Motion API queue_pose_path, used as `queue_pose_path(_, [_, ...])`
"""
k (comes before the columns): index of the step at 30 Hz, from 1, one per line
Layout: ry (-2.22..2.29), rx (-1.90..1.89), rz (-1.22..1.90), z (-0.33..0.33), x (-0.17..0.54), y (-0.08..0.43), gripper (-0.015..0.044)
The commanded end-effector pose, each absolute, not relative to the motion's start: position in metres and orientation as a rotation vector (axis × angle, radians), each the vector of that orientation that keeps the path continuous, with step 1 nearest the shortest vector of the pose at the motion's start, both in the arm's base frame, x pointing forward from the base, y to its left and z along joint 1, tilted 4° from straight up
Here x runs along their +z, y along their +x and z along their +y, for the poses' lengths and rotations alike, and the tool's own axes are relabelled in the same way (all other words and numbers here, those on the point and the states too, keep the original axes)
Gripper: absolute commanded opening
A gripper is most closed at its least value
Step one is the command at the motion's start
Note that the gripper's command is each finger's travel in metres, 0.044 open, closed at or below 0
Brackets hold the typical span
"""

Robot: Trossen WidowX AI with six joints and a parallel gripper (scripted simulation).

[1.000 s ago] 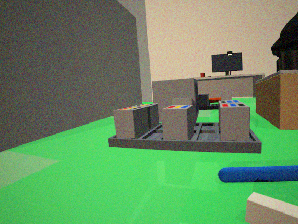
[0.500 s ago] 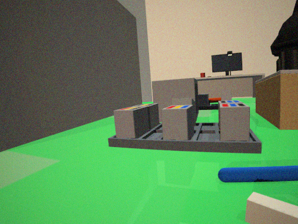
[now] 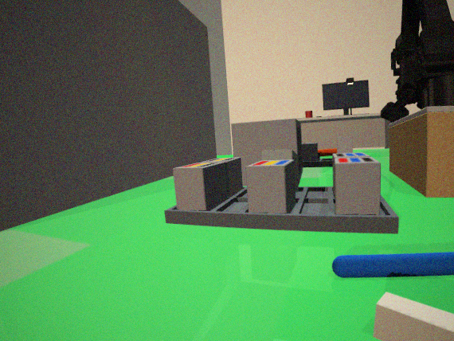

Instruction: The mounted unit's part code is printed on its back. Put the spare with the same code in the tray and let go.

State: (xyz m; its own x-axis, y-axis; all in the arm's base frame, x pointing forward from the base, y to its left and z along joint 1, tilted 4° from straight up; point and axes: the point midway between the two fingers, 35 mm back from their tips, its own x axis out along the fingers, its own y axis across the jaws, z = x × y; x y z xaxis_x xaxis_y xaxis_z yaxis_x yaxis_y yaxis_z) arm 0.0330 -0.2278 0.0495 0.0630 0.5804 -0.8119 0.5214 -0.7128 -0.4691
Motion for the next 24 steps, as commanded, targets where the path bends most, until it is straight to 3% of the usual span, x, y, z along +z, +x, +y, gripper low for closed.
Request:
queue_pose_path(1, [-2.304, 1.883, -1.516, -0.238, 0.058, 0.074, 0.044])
queue_pose_path(14, [-2.076, 1.92, -2.823, -0.204, 0.074, 0.211, 0.044])
queue_pose_path(24, [-1.273, 1.322, -4.064, -0.104, 0.107, 0.314, 0.044])
